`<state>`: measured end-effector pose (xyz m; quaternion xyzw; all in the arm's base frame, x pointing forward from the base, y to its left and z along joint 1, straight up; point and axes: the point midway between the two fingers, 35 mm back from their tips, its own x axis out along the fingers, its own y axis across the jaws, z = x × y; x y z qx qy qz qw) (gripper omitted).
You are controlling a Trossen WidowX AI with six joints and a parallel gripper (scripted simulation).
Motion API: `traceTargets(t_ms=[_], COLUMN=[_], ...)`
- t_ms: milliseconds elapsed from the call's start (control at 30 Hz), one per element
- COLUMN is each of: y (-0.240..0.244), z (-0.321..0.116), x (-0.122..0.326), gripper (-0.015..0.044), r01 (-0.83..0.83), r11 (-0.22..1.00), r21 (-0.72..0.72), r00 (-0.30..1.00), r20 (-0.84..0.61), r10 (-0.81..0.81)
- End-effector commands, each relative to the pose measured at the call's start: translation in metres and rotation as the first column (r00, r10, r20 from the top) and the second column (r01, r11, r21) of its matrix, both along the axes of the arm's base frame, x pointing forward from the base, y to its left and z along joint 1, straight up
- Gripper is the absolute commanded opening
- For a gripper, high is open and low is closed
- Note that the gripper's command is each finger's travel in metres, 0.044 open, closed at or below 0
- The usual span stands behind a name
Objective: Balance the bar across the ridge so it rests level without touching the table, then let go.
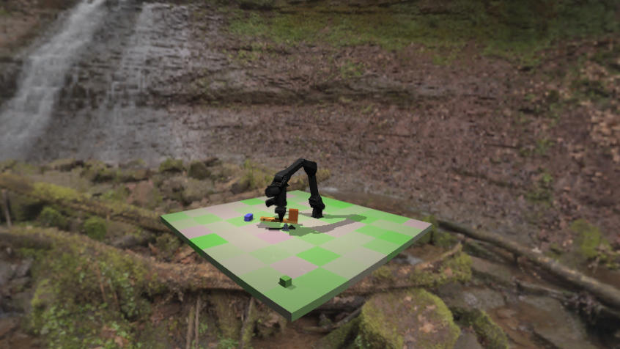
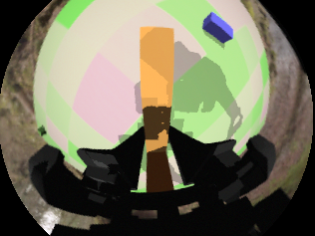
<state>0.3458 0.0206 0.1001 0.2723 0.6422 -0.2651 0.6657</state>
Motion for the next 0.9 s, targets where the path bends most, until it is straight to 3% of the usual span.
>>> traceTargets(t_ms=[0,867], y=[0.0009,0.001], z=[-0.0004,-0.0026], x=[0.0003,0.0002], gripper=[0.0,0.0], r01=[-0.001,-0.001], r11=[1.0,1.0], r21=[0.005,0.005], r00=[1.0,1.0], r20=[0.001,0.001], r10=[0.001,0.001])
